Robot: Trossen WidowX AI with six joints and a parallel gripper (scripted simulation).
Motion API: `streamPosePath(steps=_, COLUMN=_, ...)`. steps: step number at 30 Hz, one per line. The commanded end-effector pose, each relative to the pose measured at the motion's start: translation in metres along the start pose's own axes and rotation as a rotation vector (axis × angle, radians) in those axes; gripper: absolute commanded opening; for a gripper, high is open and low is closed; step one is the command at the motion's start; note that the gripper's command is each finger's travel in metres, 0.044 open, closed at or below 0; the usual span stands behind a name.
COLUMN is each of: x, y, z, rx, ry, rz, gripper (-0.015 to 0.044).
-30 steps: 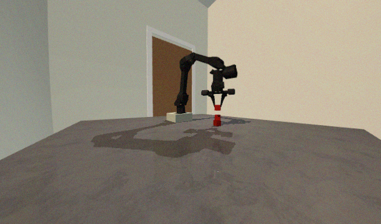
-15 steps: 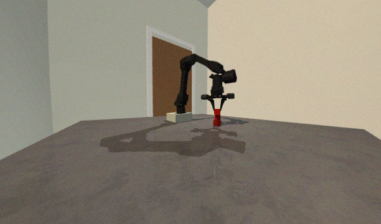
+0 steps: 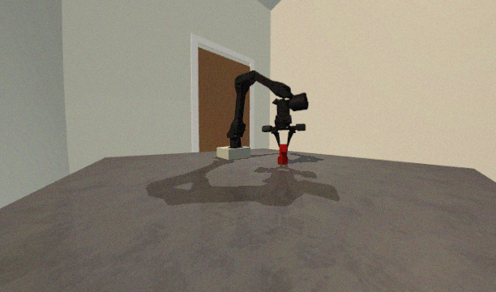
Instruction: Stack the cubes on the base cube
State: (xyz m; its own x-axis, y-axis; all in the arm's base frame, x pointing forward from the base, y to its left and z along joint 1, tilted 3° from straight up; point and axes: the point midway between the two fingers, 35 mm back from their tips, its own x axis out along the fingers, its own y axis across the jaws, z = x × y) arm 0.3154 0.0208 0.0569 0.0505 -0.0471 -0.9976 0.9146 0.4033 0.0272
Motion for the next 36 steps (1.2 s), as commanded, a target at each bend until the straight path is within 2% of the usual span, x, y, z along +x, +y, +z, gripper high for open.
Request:
streamPosePath(steps=1, x=0.0178, y=-0.0037, z=-0.0007, rx=0.000, ry=0.003, rz=-0.026, gripper=0.0105)
streamPosePath(steps=36, x=0.0258, y=-0.0038, z=-0.0007, rx=0.000, ry=0.003, rz=-0.026, gripper=0.0105)
